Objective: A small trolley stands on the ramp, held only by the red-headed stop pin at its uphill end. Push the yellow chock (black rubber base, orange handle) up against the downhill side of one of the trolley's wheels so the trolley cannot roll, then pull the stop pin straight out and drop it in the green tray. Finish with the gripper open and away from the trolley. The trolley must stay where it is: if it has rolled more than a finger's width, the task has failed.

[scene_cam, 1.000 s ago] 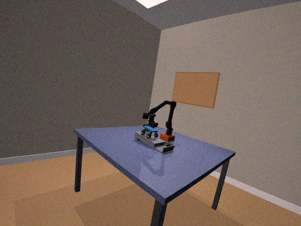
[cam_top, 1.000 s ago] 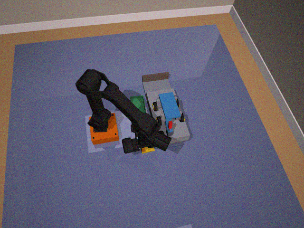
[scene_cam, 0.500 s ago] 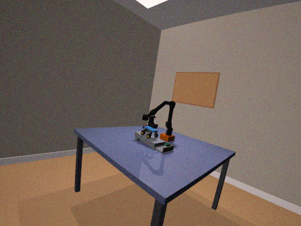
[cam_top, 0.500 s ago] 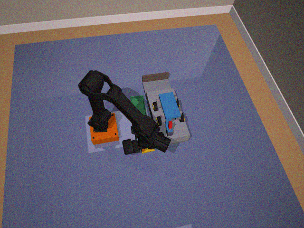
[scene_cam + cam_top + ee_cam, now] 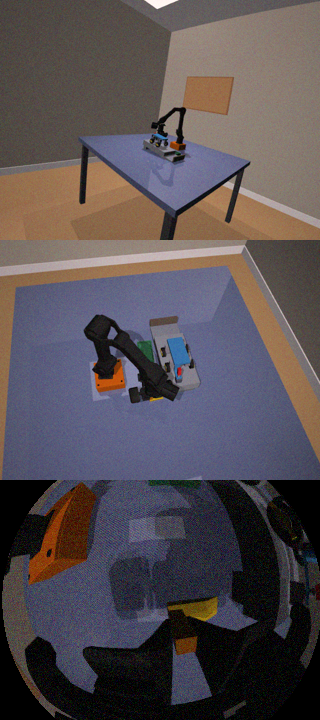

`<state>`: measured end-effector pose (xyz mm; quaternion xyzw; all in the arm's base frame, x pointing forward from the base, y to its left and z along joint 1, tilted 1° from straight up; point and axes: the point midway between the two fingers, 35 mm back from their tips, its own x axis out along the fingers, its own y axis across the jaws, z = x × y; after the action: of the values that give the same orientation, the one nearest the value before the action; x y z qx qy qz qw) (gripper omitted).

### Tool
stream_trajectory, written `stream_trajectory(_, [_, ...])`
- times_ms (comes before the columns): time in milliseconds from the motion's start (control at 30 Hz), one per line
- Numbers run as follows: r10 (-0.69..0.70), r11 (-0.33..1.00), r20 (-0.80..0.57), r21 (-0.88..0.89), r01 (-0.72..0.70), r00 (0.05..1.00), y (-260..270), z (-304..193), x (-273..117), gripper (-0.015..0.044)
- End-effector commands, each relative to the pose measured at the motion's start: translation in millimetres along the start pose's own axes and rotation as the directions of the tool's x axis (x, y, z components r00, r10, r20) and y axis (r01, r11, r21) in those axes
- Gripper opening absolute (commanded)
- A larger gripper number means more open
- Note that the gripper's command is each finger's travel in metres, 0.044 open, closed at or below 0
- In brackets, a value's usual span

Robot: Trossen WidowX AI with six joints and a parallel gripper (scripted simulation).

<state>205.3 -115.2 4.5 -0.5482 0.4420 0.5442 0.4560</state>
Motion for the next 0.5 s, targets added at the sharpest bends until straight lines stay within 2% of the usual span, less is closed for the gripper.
stream_trajectory(0, [-0.002, 1.0, -0.001, 0.0, 0.002, 1.0, 0, 0, 0, 0.0045])
stream_trajectory(133, [0.0, 1.0, -0.001, -0.001, 0.0, 1.0, 0, 0, -5, 0.0])
stream_trajectory(467, [0.005, 1.0, -0.002, -0.003, -0.005, 1.0, 2, 3, -43, 0.0])
